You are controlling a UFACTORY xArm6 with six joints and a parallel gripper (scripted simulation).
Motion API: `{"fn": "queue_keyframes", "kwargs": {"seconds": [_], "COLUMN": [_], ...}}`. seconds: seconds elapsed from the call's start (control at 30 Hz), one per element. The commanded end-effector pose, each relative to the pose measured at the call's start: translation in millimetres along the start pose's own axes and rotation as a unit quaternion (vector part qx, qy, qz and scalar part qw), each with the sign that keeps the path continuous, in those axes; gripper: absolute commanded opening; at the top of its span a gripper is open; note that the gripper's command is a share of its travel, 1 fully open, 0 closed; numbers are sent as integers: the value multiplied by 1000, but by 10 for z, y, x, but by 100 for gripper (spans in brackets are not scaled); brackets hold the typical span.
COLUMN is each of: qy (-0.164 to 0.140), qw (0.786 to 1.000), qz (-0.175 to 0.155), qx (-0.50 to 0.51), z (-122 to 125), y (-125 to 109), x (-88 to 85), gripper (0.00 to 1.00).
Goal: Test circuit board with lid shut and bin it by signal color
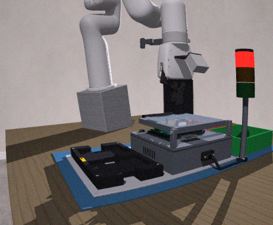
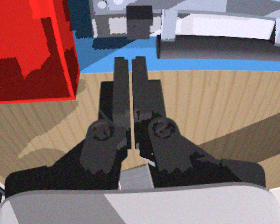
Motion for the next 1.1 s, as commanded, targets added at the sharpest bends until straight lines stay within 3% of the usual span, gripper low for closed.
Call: {"fn": "queue_keyframes", "kwargs": {"seconds": [0.0,0.43,1.07], "qy": [0,0,0], "qw": [1000,1000,1000], "qz": [2,2,1], "qx": [0,0,0], "z": [0,0,0], "y": [13,24,25], "x": [33,226,250], "gripper": [0,0,0]}}
Point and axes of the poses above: the point where the finger pads meet when closed, its own x axis out along the fingers, its own z axis across the jaws, y = z × x, the point moved 6 cm from there along -x, back along the fingers, and after that the axes turned 12 degrees about -x, right-handed, at the moved point
